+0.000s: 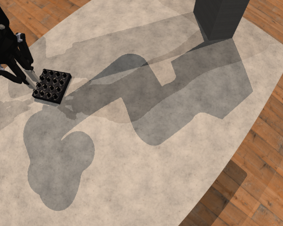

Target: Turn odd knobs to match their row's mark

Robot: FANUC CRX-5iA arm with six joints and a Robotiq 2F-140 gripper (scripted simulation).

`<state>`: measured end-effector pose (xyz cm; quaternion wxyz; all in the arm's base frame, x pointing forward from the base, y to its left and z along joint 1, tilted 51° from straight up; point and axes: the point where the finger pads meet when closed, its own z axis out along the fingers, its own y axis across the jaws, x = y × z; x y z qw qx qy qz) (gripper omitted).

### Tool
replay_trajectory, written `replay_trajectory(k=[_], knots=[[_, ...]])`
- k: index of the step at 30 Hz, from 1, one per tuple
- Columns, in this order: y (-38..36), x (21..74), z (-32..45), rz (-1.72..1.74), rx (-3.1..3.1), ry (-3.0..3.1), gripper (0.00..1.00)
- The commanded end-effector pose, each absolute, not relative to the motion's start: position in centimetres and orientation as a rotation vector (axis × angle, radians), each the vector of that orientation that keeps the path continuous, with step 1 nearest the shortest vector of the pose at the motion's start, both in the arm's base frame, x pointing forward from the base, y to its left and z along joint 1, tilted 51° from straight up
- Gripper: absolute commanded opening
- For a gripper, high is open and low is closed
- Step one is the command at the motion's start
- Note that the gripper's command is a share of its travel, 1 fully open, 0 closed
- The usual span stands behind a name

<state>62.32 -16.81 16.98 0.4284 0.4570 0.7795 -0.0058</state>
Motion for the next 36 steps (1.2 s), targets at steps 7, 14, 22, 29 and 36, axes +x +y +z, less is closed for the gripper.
replay_trajectory(k=[7,14,22,29,36], knots=[[-16.9,62.6,16.8,-0.015,1.141,1.946,0.12],[-17.2,63.0,16.3,-0.015,1.141,1.946,0.12],[-17.6,63.6,15.8,-0.015,1.141,1.946,0.12],[-17.9,64.2,15.3,-0.015,1.141,1.946,0.12],[-18.2,64.7,14.9,-0.015,1.141,1.946,0.12]])
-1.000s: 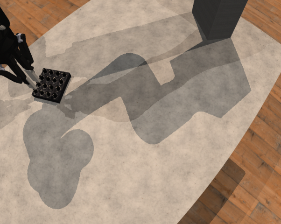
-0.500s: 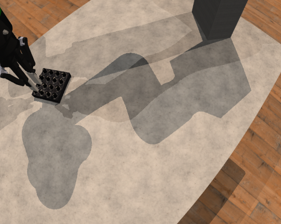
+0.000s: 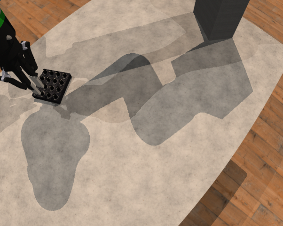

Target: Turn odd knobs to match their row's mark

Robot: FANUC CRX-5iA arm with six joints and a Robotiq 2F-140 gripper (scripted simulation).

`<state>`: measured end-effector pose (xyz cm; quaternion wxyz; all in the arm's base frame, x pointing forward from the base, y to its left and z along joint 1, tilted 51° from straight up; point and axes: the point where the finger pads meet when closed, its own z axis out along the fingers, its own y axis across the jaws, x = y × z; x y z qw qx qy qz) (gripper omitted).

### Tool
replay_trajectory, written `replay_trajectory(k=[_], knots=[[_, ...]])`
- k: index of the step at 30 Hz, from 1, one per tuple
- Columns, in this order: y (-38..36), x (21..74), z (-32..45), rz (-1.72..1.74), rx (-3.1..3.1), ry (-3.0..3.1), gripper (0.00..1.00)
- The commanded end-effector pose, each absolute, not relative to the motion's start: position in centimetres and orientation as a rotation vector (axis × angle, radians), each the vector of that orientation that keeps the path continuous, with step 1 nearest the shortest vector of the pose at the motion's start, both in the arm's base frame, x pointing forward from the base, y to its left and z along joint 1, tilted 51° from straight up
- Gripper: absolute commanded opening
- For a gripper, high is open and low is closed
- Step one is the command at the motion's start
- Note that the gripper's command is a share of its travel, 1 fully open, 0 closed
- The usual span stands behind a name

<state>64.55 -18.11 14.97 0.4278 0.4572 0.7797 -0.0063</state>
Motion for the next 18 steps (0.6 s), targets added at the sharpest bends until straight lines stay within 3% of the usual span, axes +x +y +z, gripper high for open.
replay_trajectory(k=[1,18], knots=[[-18.22,64.76,14.8,-0.015,1.141,1.946,0.12],[-18.47,65.17,14.43,-0.015,1.141,1.946,0.12]])
